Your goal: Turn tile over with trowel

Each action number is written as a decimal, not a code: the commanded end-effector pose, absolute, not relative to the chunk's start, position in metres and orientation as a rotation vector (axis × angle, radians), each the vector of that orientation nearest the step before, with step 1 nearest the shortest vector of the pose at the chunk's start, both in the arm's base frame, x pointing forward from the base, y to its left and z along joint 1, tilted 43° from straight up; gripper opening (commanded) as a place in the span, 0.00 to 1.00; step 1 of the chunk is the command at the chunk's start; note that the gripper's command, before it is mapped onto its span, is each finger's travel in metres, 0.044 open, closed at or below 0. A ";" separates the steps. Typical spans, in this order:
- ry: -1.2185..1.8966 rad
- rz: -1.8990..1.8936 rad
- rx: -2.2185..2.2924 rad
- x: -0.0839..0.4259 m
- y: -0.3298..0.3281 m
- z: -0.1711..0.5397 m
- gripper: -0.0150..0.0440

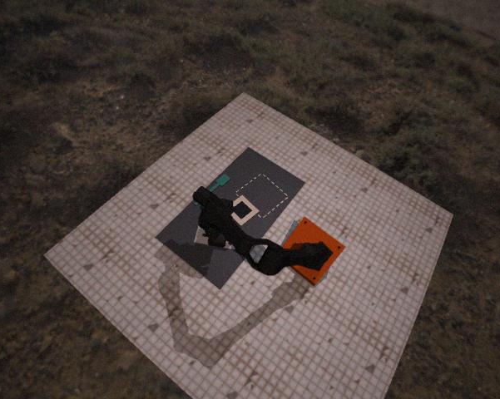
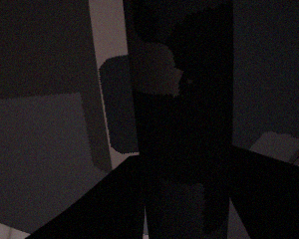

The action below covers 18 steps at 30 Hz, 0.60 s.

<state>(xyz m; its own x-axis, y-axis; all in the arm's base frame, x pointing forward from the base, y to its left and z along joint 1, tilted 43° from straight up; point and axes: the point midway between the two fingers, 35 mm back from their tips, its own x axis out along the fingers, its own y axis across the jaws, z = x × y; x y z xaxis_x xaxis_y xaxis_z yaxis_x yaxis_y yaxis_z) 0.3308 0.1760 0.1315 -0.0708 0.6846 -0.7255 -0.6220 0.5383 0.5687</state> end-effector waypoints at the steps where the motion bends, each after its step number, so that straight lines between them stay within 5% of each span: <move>1: 1.172 1.148 -0.025 0.331 0.177 0.132 0.47; 18: 0.904 1.384 -0.357 0.331 0.177 0.131 0.47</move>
<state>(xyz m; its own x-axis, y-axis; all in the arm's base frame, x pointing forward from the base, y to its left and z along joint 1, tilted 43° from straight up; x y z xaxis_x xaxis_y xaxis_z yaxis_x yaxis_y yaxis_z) 0.3308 0.1762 0.1316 -0.0705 0.6851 -0.7250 -0.9235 0.2300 0.3071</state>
